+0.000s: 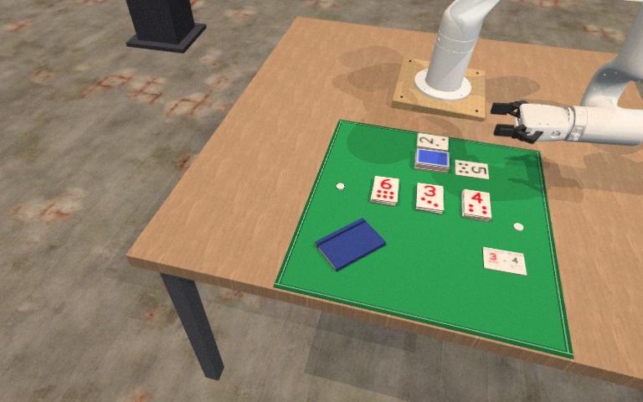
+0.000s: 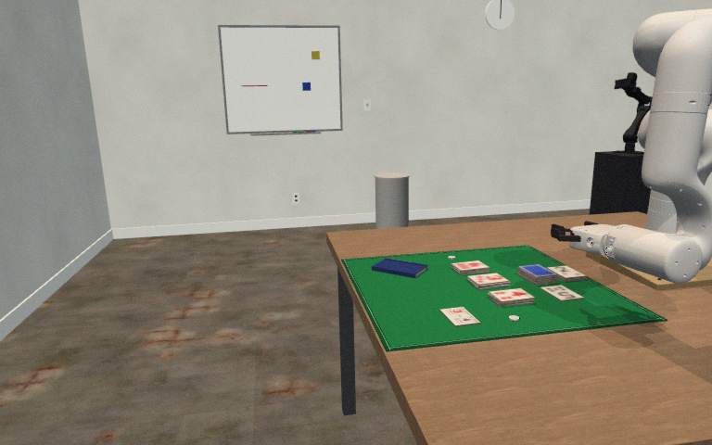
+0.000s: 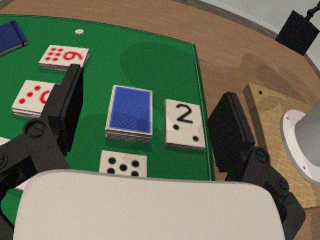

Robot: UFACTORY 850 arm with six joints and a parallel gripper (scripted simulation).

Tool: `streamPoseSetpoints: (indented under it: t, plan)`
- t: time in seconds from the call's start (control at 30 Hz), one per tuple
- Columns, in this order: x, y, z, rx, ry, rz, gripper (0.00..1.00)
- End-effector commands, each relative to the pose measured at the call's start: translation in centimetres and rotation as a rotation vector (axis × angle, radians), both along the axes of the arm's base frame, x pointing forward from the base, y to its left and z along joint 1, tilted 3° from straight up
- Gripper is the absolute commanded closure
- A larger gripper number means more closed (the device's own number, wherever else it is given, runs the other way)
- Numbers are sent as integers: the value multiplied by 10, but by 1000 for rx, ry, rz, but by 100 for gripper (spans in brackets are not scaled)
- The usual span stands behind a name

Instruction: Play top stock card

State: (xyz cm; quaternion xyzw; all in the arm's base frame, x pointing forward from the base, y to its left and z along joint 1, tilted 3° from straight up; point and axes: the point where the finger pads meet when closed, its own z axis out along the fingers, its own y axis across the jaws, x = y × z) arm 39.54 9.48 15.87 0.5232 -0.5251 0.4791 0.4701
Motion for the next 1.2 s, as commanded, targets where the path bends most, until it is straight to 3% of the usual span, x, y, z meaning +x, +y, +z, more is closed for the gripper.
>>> streamPoseSetpoints:
  t: [0.0,0.33,0.53,0.83,0.9,1.17]
  plan:
    - [0,0,1,1,-1,0,0]
    - [0,0,1,26,-1,0,0]
    - [0,0,1,103,0,1,0]
    - [0,0,1,343,2,3,0]
    - [0,0,1,343,2,3,0]
    - [0,0,1,662,4,7,0]
